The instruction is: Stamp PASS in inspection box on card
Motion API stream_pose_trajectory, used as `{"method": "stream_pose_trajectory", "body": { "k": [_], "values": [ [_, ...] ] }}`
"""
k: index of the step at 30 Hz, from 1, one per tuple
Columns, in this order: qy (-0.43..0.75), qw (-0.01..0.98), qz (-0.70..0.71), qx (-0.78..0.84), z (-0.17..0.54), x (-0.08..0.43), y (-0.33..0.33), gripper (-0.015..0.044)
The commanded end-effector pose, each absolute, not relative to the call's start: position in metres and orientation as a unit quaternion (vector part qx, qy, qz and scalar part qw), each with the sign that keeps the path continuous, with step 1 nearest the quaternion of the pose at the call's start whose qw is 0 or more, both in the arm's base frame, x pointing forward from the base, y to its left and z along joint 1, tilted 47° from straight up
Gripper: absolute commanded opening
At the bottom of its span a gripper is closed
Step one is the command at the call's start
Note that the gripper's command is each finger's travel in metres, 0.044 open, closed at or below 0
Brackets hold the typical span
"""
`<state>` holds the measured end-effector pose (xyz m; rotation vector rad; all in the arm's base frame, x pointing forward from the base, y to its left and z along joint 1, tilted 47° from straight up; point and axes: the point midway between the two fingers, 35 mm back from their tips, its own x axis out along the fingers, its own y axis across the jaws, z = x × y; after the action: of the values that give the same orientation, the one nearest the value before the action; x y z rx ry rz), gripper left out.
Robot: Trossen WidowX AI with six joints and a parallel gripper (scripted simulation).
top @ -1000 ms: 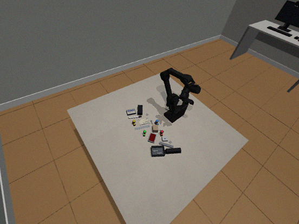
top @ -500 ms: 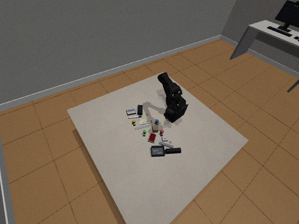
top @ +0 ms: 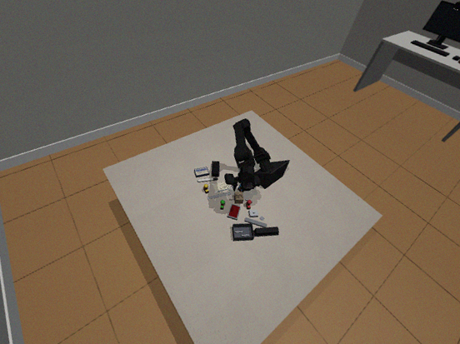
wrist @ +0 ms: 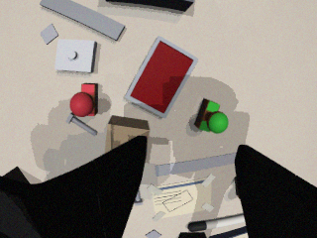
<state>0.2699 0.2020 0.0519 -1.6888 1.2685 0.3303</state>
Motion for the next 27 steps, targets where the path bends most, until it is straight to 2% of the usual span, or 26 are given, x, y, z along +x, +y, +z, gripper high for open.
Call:
{"method": "stream_pose_trajectory", "body": {
  "k": [1,9,27],
  "values": [
    [0.591,0.619,-0.036,-0.516,0.04,0.319,0.156,0.0214],
    [0.595,0.697,-0.211,-0.341,0.034,0.354,0.109,0.0214],
    [0.594,0.698,-0.213,-0.338,0.026,0.356,0.111,0.0214]
  ]
}}
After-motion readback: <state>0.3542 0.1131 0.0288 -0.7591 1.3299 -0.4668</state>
